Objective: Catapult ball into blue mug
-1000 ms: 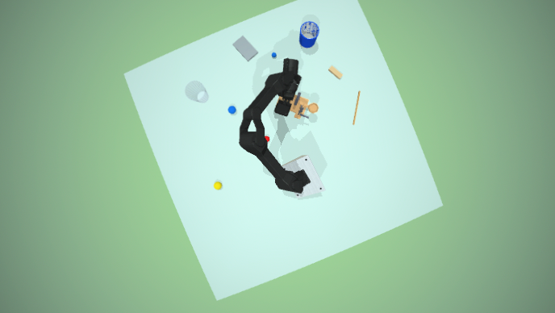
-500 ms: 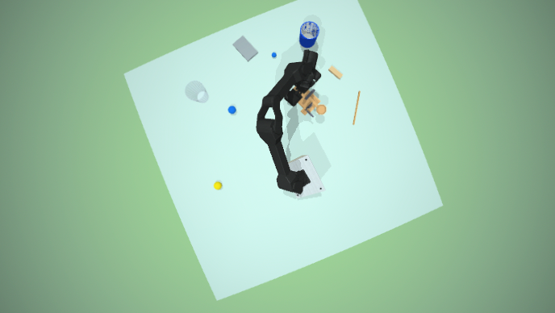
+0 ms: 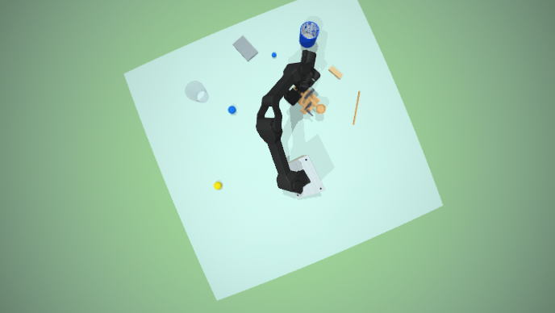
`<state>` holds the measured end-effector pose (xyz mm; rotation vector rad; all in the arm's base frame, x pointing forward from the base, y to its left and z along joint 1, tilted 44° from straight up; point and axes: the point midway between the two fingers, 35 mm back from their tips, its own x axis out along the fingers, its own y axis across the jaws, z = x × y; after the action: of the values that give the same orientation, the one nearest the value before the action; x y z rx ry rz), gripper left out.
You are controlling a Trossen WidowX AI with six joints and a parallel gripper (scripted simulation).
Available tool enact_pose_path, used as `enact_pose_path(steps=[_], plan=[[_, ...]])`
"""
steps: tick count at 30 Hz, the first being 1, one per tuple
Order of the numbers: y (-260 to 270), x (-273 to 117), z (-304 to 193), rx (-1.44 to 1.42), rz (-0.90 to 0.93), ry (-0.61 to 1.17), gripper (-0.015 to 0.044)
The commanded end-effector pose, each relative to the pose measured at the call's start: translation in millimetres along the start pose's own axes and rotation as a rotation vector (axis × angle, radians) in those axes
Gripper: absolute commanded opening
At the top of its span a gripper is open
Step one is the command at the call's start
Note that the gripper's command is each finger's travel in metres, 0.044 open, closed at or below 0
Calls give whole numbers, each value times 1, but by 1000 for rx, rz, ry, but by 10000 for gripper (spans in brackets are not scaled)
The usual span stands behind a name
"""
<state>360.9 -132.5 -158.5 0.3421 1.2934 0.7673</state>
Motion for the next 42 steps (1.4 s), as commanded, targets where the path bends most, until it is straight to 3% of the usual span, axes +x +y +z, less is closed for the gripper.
enact_pose_path(steps=[1, 22, 37, 39, 42], plan=[[-2, 4, 0, 6, -4, -6, 0], [-1, 26, 1, -1, 0, -1, 0], [-1, 23, 1, -1, 0, -1, 394], [-3, 3, 2, 0, -2, -1, 440], [-3, -50, 1, 2, -4, 0, 440]])
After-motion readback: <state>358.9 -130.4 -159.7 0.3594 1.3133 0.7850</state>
